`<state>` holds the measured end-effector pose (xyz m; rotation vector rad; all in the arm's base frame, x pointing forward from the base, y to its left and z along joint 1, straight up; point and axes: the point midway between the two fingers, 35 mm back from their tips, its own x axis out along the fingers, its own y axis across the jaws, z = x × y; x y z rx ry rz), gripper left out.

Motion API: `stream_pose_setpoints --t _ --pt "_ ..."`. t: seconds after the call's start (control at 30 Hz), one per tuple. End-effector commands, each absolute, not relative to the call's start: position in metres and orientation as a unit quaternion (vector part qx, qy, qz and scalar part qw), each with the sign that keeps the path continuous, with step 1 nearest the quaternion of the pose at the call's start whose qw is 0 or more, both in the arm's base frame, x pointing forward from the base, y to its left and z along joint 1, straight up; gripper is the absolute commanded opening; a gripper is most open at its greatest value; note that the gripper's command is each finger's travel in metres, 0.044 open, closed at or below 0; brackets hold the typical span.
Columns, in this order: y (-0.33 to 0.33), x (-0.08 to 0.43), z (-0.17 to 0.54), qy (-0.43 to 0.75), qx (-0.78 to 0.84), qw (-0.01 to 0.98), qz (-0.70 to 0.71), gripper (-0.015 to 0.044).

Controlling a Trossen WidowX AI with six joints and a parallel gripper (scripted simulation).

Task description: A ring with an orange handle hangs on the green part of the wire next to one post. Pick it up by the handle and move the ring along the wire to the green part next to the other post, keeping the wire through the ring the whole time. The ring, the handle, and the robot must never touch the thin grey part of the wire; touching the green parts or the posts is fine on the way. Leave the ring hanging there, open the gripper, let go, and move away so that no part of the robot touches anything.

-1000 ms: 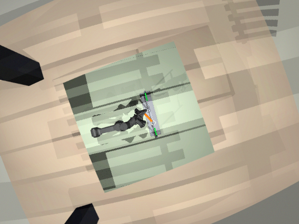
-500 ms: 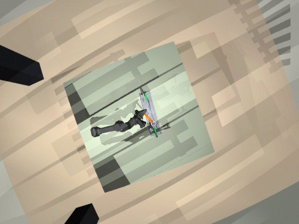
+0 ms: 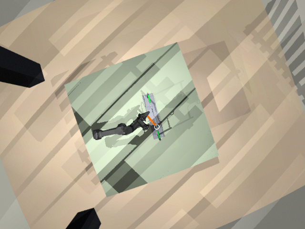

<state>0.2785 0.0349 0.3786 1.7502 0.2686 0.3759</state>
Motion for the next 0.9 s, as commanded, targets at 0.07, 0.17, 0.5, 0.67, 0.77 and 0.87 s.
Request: stream_pose_setpoints --t 0.07,0.17,0.5,0.67,0.77,0.87 --pt "0.0359 0.2776 0.3801 0.122 0.740 0.642 0.161 -0.0150" --pt "0.0361 0.2777 0.3790 0.126 0.731 0.652 0.158 -0.0150" --pt "0.0364 0.2778 0.3752 0.138 0.699 0.686 0.146 -0.0150" --pt "0.0365 0.2778 0.3734 0.144 0.684 0.702 0.139 -0.0150" --pt "0.0364 0.2779 0.3722 0.147 0.674 0.711 0.135 -0.0150" --pt "0.0364 0.2779 0.3711 0.151 0.664 0.720 0.132 -0.0150"
